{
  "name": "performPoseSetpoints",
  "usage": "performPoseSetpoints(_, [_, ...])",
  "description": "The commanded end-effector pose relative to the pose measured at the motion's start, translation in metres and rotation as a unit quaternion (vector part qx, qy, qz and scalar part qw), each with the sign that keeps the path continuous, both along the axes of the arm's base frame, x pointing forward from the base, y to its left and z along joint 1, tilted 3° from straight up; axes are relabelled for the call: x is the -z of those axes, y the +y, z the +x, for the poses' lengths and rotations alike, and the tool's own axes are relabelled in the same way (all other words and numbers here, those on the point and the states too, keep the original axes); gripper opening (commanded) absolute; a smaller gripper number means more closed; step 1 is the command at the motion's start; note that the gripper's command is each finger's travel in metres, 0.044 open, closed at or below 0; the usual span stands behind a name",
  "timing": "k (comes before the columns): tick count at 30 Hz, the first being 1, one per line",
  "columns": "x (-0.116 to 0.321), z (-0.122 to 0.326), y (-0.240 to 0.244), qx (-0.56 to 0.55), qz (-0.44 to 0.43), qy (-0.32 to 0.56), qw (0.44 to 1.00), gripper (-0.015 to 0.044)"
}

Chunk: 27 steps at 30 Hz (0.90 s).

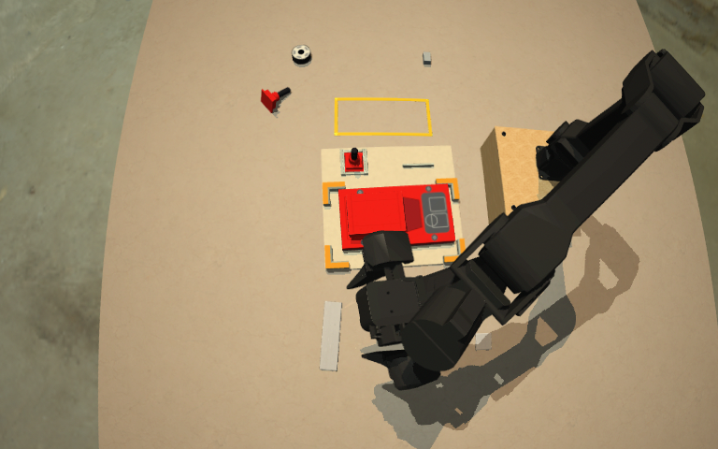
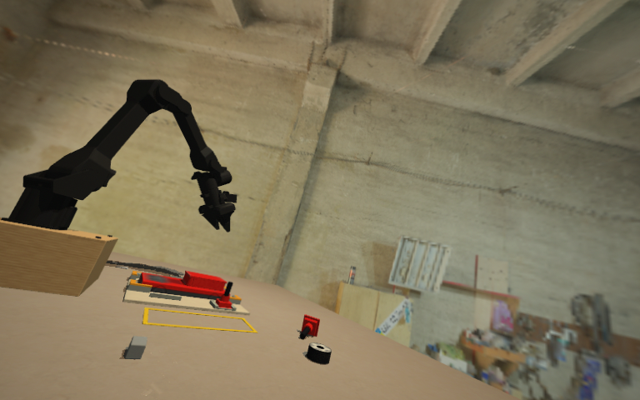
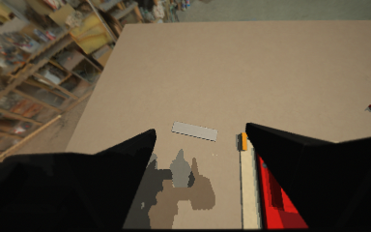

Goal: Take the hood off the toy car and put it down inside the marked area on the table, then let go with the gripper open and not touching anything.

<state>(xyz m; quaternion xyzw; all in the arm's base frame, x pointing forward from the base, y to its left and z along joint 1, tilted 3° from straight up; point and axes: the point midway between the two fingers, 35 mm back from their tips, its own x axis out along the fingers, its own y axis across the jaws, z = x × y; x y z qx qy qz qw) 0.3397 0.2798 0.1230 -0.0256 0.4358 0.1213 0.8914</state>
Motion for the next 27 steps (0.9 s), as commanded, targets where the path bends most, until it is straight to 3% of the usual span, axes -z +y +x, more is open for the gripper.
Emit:
performPoseSetpoints(1, [0.023, 0.007, -0.036, 0.007, -0.037, 0.057, 0.998, 0.044])
performPoseSetpoints(16, [0.081, -0.015, -0.179, 0.045, -0.079, 0.321, 0.943, 0.044])
performPoseSetpoints(27, [0.084, -0.014, -0.184, 0.047, -0.077, 0.333, 0.939, 0.044])
